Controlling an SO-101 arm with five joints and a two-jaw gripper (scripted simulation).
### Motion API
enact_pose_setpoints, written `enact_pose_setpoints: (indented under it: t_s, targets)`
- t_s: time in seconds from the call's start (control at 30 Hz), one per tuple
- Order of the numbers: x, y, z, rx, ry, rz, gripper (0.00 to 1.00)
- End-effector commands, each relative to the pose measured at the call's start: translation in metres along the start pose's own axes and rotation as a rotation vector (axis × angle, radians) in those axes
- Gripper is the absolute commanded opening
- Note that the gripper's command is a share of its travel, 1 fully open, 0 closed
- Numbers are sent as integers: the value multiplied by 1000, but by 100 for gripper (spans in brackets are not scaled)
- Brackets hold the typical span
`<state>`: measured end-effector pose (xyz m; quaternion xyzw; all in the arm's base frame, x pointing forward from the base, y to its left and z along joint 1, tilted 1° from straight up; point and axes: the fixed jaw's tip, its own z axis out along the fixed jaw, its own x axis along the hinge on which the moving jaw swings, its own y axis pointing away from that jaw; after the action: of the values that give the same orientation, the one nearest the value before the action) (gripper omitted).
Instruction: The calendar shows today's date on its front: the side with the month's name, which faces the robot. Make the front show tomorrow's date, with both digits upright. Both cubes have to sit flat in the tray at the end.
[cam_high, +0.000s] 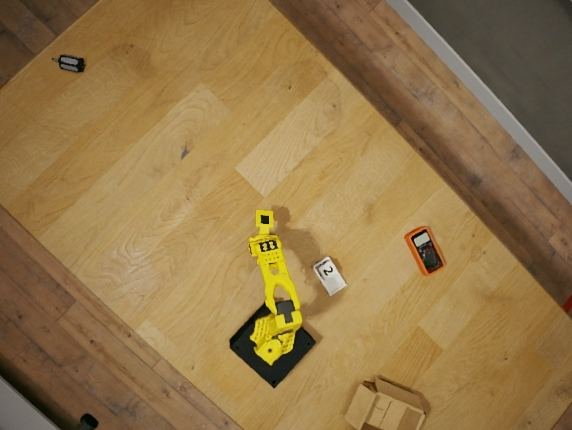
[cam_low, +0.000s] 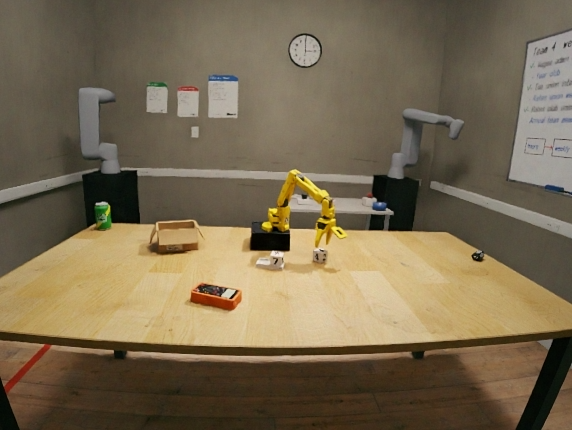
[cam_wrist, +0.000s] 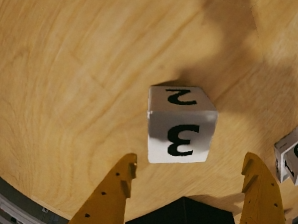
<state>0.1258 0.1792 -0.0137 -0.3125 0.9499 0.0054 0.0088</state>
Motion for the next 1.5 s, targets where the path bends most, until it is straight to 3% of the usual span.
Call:
enact_pose_setpoints:
  t_s: [0.0, 0.77, 1.07, 1.47]
  targets:
    - [7, 4, 2, 12, 43, 5, 35]
    - [7, 4, 3, 12, 43, 5, 35]
    - [7, 4, 10, 12, 43, 5, 35]
    - [7, 4, 29, 12, 43, 5, 35]
